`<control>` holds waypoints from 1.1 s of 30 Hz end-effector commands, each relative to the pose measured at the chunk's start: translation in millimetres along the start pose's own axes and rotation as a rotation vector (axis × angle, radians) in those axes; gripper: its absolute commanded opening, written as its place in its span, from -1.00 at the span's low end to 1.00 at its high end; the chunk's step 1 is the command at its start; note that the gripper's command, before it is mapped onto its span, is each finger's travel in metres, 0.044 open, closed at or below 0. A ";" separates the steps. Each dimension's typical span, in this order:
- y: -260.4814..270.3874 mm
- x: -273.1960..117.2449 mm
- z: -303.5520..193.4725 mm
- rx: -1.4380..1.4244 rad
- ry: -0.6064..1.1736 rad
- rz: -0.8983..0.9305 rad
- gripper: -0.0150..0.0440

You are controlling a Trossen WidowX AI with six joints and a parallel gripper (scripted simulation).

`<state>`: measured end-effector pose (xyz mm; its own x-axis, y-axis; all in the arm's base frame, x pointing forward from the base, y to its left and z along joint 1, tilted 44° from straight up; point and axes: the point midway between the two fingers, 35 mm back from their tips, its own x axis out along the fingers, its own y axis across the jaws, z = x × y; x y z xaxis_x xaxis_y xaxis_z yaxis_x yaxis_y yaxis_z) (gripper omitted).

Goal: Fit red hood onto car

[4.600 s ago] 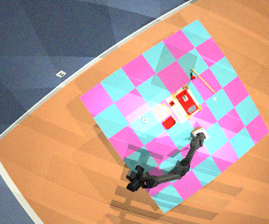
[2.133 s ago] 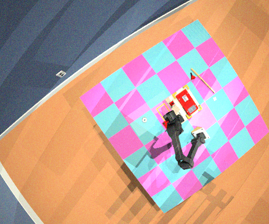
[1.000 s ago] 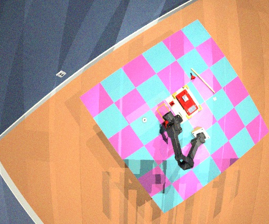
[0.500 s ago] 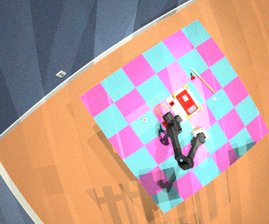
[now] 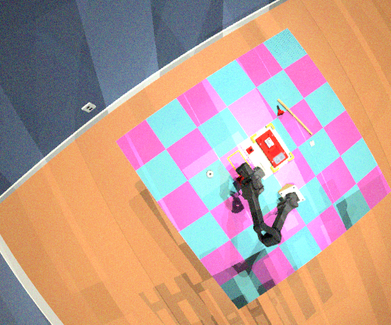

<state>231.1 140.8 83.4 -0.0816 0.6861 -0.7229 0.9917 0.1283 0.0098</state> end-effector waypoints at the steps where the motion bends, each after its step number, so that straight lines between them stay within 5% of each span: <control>1: 0.2 2.4 -0.2 0.007 0.003 0.000 1.00; 19: -0.1 11.2 -0.3 0.007 0.004 0.000 1.00; 23: -0.2 9.3 -0.2 0.000 0.001 0.000 0.64; 33: -0.2 9.4 -0.1 0.002 0.001 0.000 0.35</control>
<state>230.1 147.4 76.5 -0.0813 0.6870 -0.7221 0.9919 0.1268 0.0091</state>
